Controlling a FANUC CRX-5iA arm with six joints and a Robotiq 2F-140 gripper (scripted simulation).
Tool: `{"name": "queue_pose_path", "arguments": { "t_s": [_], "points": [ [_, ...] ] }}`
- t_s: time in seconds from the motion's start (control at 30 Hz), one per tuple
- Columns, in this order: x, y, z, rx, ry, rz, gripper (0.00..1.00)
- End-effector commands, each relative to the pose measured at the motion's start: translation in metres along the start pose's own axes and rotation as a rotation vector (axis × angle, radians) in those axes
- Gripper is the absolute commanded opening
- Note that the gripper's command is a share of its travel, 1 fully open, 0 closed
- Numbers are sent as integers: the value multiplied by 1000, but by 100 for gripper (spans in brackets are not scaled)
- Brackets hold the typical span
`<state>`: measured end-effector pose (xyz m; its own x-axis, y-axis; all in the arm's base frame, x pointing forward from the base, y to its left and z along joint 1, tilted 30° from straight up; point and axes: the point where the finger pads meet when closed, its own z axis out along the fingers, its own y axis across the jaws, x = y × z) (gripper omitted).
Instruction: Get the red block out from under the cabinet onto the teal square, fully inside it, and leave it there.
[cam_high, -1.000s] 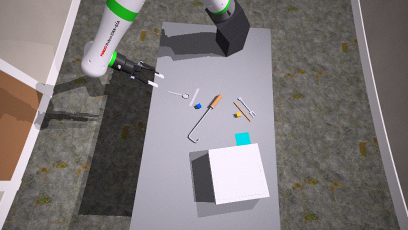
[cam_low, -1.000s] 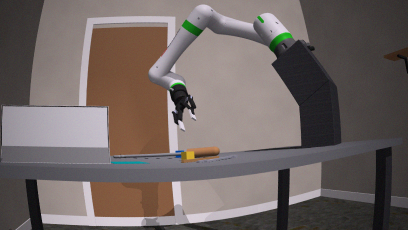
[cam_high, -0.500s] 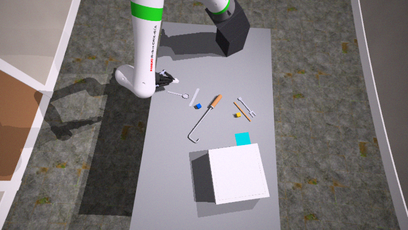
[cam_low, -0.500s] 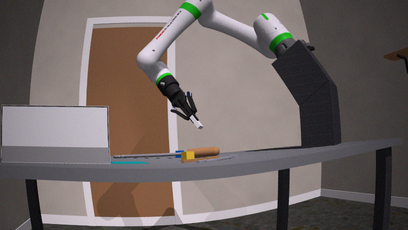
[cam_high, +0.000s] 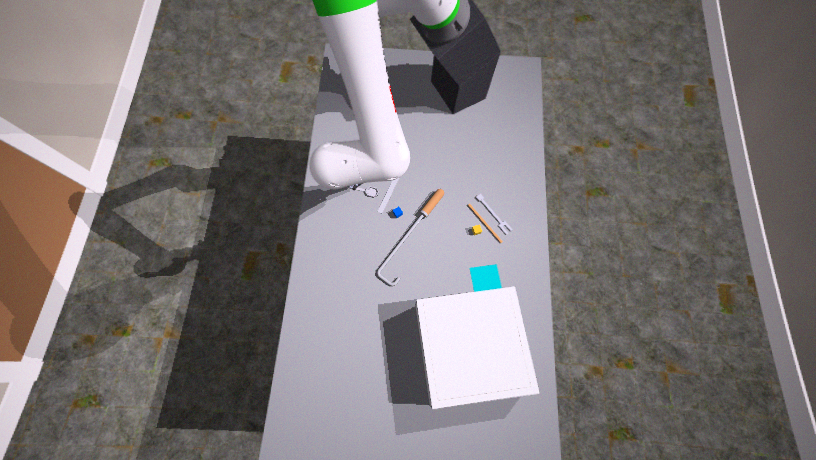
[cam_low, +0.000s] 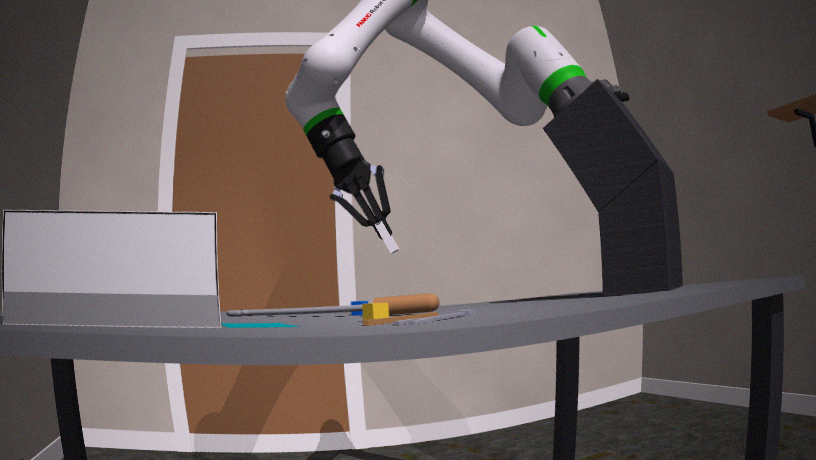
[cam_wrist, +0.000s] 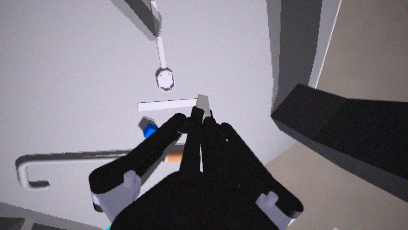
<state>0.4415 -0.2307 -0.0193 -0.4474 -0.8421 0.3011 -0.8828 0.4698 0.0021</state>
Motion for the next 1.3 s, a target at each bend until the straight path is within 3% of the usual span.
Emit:
{"name": "queue_pose_path", "arguments": {
  "t_s": [0.0,0.03,0.07,0.13,0.23,0.33,0.4,0.67,1.27],
  "points": [
    [-35,3,-8,128,83,-73,0],
    [-35,3,-8,128,83,-73,0],
    [-56,6,-13,183,97,-121,0],
    [-56,6,-13,183,97,-121,0],
    [-98,17,-21,281,105,-217,0],
    [-98,17,-21,281,105,-217,0],
    [-136,33,-26,357,97,-303,0],
    [-196,74,-31,462,58,-454,0],
    [-201,79,-31,470,53,-469,0]
  ]
}}
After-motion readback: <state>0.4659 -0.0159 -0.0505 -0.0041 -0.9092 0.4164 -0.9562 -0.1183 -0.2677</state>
